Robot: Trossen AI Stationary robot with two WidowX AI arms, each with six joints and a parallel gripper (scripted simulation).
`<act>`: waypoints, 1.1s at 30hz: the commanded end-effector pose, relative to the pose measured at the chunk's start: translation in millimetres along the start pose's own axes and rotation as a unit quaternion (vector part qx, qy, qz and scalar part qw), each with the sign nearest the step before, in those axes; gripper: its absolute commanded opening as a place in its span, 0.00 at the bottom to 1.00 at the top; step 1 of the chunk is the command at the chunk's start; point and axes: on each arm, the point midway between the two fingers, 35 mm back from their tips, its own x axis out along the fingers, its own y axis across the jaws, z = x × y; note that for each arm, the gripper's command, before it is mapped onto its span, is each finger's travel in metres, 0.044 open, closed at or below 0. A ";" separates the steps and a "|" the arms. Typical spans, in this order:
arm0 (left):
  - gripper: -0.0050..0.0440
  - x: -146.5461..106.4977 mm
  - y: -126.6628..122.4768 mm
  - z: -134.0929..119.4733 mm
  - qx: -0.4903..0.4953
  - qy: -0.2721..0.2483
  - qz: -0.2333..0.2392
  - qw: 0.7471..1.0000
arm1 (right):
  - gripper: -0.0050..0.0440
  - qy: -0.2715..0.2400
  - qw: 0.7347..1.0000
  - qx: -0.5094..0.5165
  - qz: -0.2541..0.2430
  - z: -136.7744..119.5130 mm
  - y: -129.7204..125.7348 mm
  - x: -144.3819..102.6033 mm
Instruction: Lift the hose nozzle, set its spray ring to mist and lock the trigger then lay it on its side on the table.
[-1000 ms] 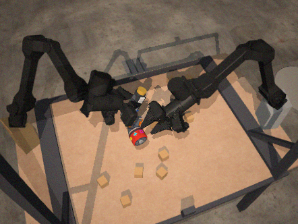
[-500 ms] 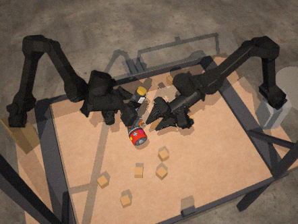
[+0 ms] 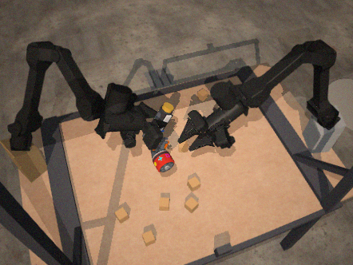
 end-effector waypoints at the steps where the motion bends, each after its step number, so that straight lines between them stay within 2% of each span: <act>1: 0.44 -3.7 -3.3 -14.0 -0.023 0.010 0.004 1.000 | 0.93 0.002 1.000 -0.001 -0.018 -2.3 -14.2 -15.2; 5: 0.44 -3.7 -3.3 -14.0 -0.023 0.010 0.004 1.000 | 0.93 0.002 1.000 -0.001 -0.018 -2.2 -13.9 -21.9; 33: 0.44 -3.7 -3.2 -13.8 -0.022 0.009 0.004 1.000 | 0.93 0.000 1.000 -0.001 -0.015 -1.6 -11.8 -18.6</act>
